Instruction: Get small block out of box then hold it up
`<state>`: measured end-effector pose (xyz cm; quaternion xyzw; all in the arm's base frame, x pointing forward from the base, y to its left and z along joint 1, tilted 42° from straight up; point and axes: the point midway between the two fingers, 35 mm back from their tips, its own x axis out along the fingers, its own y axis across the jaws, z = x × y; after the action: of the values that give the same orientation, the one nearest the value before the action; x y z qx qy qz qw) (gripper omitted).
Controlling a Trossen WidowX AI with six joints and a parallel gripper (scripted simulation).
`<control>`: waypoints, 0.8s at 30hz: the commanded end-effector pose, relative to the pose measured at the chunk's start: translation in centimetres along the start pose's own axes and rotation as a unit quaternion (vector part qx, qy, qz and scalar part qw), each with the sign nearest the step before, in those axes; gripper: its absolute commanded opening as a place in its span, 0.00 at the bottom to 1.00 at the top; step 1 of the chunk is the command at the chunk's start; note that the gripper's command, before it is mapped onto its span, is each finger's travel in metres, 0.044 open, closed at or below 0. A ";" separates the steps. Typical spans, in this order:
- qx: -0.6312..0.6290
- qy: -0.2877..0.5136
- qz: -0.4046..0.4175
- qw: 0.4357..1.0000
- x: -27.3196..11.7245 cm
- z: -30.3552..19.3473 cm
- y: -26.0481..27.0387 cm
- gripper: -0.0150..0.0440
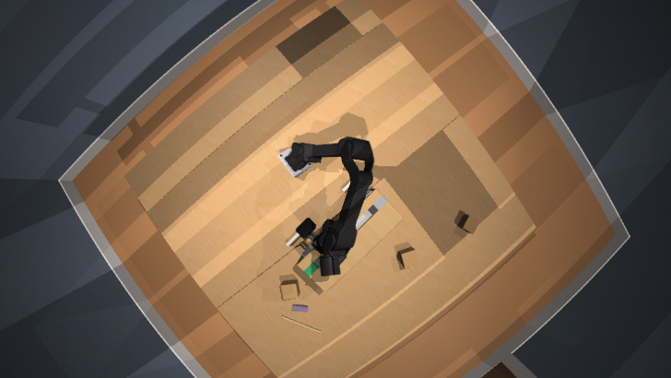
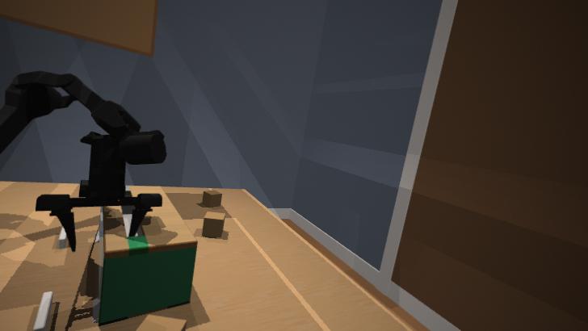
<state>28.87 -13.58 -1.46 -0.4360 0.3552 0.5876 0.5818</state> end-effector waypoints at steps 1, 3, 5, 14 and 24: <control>-0.001 0.000 0.003 1.000 0.5 -0.9 0.1 0.93; -0.001 0.000 0.003 1.000 0.6 -1.3 0.1 0.93; -0.001 0.000 0.003 1.000 0.7 -1.7 0.1 0.93; -0.001 0.000 0.003 1.000 1.1 -2.7 0.1 0.93; 0.002 0.000 0.003 1.000 -4.9 -4.6 0.2 0.93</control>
<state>29.10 -18.25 -0.23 -0.4307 0.3563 0.5915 0.5811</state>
